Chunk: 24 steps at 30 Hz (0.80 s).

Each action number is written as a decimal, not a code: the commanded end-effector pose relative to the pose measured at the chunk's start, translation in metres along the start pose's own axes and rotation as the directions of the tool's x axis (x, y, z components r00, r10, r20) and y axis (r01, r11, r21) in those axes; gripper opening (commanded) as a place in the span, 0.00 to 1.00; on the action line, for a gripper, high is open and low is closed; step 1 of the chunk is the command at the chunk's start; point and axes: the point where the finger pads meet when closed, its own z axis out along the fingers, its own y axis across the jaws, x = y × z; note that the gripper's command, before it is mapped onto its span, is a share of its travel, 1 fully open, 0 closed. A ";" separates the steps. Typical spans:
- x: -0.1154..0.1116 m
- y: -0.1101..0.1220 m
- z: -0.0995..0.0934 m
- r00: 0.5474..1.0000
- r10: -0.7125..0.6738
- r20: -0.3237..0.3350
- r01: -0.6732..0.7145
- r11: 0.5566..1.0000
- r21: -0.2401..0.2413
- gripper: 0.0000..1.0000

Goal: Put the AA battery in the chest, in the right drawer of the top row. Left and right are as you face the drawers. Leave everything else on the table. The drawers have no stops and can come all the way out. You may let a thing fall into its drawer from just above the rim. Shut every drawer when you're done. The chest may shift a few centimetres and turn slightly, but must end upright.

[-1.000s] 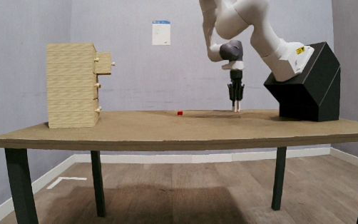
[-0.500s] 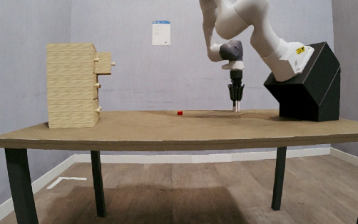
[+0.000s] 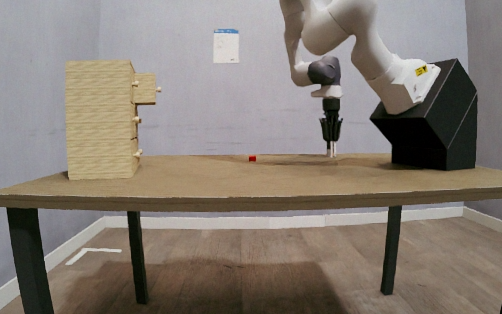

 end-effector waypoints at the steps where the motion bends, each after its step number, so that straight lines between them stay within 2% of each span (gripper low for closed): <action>1: 0.001 0.001 0.000 1.000 -0.008 0.000 0.008 1.000 -0.002 0.15; 4: 0.001 0.001 -0.002 1.000 -0.008 0.000 0.008 1.000 -0.002 0.15; 6: 0.001 0.001 -0.011 1.000 -0.008 0.000 0.008 1.000 -0.002 0.15; 12: 0.001 0.001 -0.077 1.000 -0.008 0.000 0.008 1.000 -0.002 0.15; 15: 0.001 0.001 -0.098 1.000 -0.008 0.000 0.008 1.000 -0.002 0.15; 24: 0.001 0.001 -0.100 1.000 -0.008 0.000 0.008 1.000 -0.002 0.15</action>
